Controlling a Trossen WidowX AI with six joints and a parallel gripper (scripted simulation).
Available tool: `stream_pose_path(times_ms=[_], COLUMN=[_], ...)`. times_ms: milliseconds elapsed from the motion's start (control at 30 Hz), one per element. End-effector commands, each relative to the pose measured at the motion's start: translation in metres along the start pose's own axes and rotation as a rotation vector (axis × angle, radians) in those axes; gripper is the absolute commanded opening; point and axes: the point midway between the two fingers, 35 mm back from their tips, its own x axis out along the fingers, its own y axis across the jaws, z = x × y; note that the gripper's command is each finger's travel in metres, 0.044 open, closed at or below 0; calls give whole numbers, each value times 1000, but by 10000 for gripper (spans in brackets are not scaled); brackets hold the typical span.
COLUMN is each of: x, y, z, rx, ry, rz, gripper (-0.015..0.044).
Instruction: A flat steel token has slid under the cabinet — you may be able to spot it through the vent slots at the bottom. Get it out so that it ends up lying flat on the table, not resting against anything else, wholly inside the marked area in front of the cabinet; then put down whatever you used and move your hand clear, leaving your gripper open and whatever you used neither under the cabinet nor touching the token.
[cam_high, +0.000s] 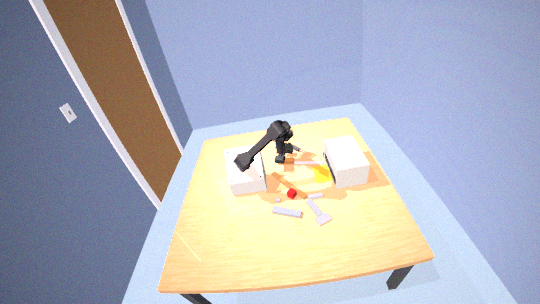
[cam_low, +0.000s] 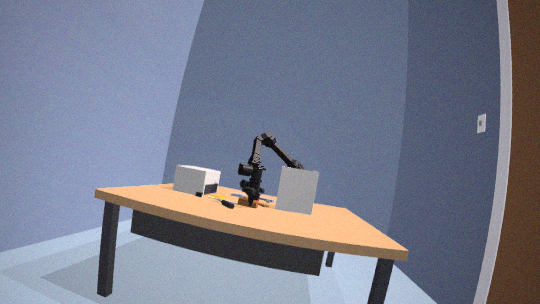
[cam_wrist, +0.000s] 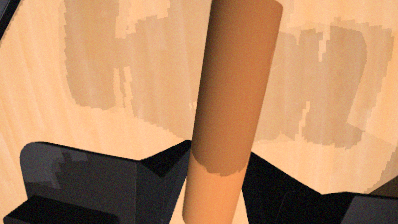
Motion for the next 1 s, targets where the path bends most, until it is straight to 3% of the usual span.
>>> stream_pose_path(times_ms=[0,967], x=[0,-3], y=[-3,-29], z=[0,-3], rx=[-15,-97], ry=[0,1], rz=[-1,-5], gripper=[0,0])
